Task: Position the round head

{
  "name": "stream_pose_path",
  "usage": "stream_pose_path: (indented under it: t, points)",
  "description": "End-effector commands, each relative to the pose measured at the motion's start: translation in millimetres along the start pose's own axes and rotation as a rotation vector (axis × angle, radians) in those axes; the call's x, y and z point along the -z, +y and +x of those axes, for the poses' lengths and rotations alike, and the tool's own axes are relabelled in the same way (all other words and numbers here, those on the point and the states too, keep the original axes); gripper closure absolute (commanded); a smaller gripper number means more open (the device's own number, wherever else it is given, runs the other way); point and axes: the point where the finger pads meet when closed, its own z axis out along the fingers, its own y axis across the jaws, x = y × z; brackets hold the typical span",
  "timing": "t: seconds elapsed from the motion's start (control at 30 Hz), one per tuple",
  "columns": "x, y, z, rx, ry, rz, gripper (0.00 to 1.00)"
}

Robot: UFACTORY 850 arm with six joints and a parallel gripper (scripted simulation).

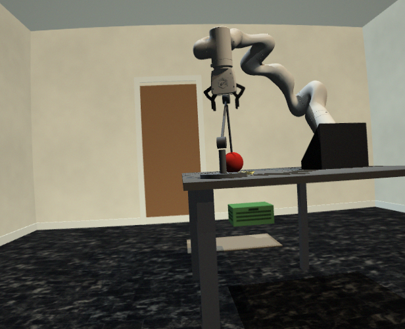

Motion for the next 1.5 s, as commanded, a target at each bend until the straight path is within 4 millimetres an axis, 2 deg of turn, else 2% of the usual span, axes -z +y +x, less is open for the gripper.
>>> stream_pose_path:
  t: [0.0, 0.03, 0.07, 1.17, 1.47]
  points:
    - [-1, -1, 0, -0.001, -0.002, 0.001, 0.00]
    - [-1, -1, 0, -0.001, -0.002, 0.001, 0.00]
    - [0, -1, 0, -0.001, -0.002, 0.001, 1.00]
    - [0, -1, 0, -0.001, -0.002, 0.001, 1.00]
    - [12, -1, -10, -0.001, -0.002, 0.001, 1.00]
